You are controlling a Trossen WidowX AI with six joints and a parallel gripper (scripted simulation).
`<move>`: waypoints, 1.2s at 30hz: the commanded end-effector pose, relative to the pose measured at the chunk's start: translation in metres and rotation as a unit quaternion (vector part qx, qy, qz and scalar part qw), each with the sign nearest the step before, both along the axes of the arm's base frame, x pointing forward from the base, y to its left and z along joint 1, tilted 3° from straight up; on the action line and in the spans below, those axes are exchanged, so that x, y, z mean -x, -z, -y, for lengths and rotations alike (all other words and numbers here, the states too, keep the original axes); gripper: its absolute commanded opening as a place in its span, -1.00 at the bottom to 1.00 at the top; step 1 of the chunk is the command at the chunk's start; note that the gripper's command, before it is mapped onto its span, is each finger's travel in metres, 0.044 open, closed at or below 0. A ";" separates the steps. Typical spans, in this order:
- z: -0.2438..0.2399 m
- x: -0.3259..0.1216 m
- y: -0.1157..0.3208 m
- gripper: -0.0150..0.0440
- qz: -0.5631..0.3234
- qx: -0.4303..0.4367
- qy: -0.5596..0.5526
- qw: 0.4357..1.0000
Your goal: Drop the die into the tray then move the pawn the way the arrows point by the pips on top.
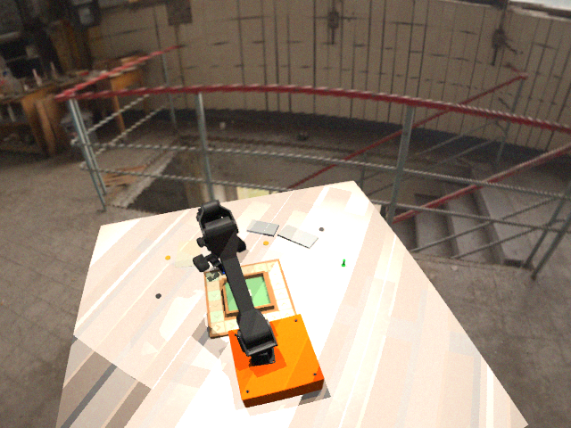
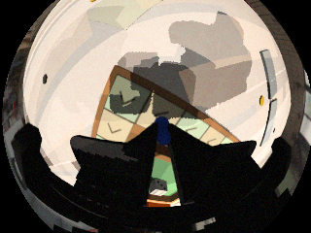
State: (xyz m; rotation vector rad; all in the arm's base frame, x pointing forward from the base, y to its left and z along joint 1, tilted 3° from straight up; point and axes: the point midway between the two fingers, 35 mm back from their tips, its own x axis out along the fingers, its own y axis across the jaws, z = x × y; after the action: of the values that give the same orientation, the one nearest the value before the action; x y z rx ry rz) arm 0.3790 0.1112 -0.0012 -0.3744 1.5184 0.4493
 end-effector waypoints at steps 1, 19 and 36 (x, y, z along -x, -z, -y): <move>-0.001 0.000 0.004 -0.49 0.001 -0.002 0.002 1.000; -0.001 0.000 0.012 0.31 0.001 0.000 0.000 1.000; 0.029 0.042 -0.077 1.00 -0.003 -0.001 0.049 0.999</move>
State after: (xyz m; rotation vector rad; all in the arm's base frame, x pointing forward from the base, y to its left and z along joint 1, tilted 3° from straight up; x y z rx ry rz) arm 0.3617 0.0995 0.0494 -0.3487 1.5353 0.4240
